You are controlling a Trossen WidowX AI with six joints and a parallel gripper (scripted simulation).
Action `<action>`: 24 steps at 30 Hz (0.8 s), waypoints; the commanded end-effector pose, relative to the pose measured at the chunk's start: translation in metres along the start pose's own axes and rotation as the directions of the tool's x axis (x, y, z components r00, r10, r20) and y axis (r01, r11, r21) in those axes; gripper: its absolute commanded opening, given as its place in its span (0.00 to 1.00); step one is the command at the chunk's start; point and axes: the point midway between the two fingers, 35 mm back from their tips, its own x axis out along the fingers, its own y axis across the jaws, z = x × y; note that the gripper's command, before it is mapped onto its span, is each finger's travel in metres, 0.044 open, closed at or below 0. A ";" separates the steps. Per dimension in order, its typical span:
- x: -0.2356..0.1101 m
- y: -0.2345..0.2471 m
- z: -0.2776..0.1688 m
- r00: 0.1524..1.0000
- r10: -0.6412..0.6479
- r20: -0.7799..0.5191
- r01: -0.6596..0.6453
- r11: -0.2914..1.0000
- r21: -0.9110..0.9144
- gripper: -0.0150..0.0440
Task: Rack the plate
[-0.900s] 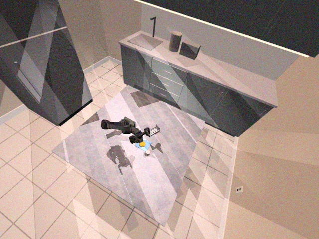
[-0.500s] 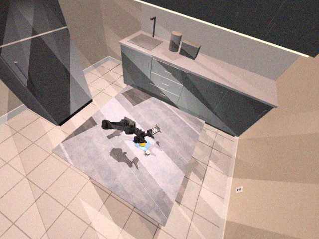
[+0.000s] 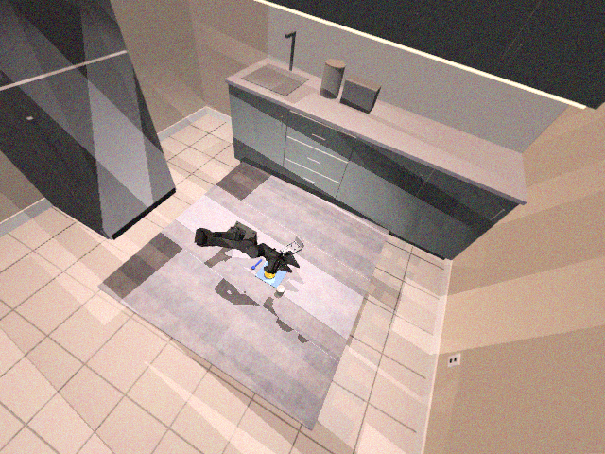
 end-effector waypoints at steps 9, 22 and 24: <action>0.005 -0.050 0.022 0.974 -0.198 0.112 0.221 0.944 -0.246 0.93; -0.005 -0.105 0.048 0.881 -0.407 0.243 0.473 0.734 -0.487 0.93; -0.007 -0.113 0.052 0.861 -0.435 0.263 0.507 0.689 -0.518 0.93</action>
